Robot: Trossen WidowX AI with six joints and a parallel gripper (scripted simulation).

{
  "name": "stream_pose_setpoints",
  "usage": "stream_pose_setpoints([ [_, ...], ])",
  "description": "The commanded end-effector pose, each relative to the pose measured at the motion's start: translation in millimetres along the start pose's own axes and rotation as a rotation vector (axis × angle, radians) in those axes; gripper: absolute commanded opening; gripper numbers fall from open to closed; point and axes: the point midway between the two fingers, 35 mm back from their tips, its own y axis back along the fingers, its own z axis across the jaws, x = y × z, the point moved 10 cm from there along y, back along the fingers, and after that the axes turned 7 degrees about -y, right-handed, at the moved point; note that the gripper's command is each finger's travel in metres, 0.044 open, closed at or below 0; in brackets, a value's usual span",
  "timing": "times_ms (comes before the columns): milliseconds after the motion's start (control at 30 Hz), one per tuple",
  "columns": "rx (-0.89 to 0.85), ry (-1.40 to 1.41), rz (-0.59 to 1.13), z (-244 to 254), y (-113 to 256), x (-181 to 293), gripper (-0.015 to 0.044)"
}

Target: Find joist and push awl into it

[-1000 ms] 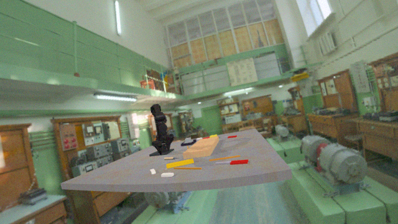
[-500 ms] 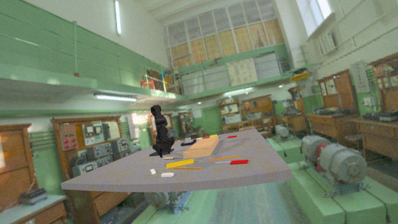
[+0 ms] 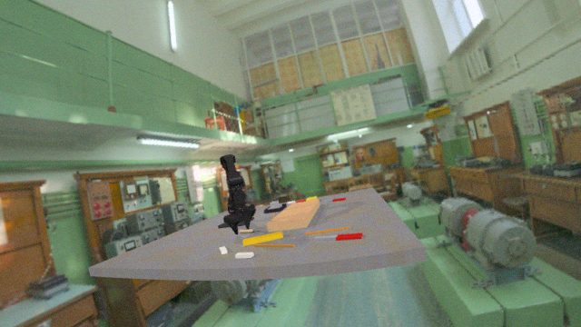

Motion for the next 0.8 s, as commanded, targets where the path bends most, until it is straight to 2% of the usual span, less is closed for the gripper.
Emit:
stream_pose_setpoints([
  [0, 0.0, -0.004, 0.004, 0.1, -3.2, 0.0, 0.0388],
  [400, 0.0, -0.004, 0.004, 0.1, -3.2, 0.0, 0.0072],
  [633, 0.0, -0.004, 0.004, 0.1, -3.2, 0.0, 0.0026],
  [667, 0.0, -0.004, 0.004, 0.0, -2.3, -0.1, 0.0],
  [767, 0.0, -0.004, 0.004, -1.2, 5.3, -1.0, 0.0],
])
